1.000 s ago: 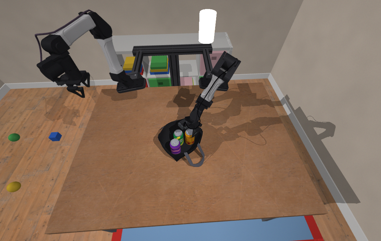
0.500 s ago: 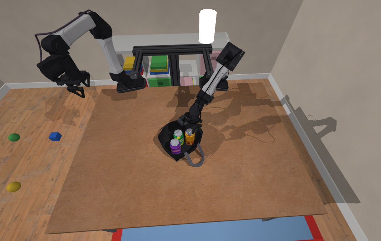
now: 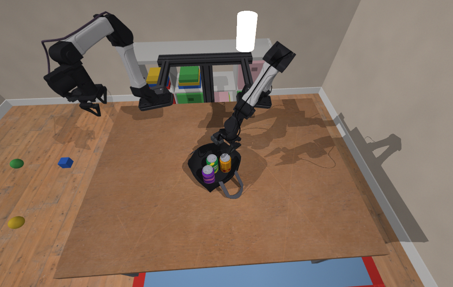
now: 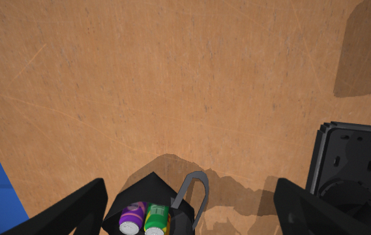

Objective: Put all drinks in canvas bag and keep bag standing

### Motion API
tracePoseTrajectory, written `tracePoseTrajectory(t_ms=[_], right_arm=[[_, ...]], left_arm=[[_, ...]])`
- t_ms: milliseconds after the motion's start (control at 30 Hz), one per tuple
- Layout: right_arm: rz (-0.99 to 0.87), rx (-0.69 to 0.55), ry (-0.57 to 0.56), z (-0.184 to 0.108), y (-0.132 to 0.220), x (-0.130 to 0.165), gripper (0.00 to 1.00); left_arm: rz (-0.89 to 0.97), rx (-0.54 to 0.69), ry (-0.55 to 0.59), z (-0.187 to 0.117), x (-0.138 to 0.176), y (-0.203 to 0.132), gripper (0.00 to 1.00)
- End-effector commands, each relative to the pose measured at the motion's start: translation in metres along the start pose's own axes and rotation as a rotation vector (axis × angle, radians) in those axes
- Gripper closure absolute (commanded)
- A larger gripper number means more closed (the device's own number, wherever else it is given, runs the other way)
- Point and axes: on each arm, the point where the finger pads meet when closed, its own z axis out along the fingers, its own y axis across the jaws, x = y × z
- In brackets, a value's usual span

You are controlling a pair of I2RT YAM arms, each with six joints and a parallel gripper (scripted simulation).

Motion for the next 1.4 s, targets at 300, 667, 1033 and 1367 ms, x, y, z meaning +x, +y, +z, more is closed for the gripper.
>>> tracePoseTrajectory(t_ms=[300, 667, 1033, 1367], right_arm=[[-0.006, -0.03, -0.021, -0.006, 0.004, -0.004, 0.14], [-0.006, -0.03, -0.021, -0.006, 0.004, -0.004, 0.14], [-0.006, -0.03, -0.021, -0.006, 0.004, -0.004, 0.14], [-0.006, -0.03, -0.021, -0.006, 0.004, -0.004, 0.14]], left_arm=[[-0.002, 0.013, 0.05, -0.012, 0.008, -0.005, 0.14], [0.014, 0.022, 0.005, -0.026, 0.012, 0.007, 0.14], [0.017, 0.026, 0.003, -0.038, 0.033, 0.017, 0.14], [-0.002, 0.01, -0.006, -0.049, 0.05, 0.033, 0.14]])
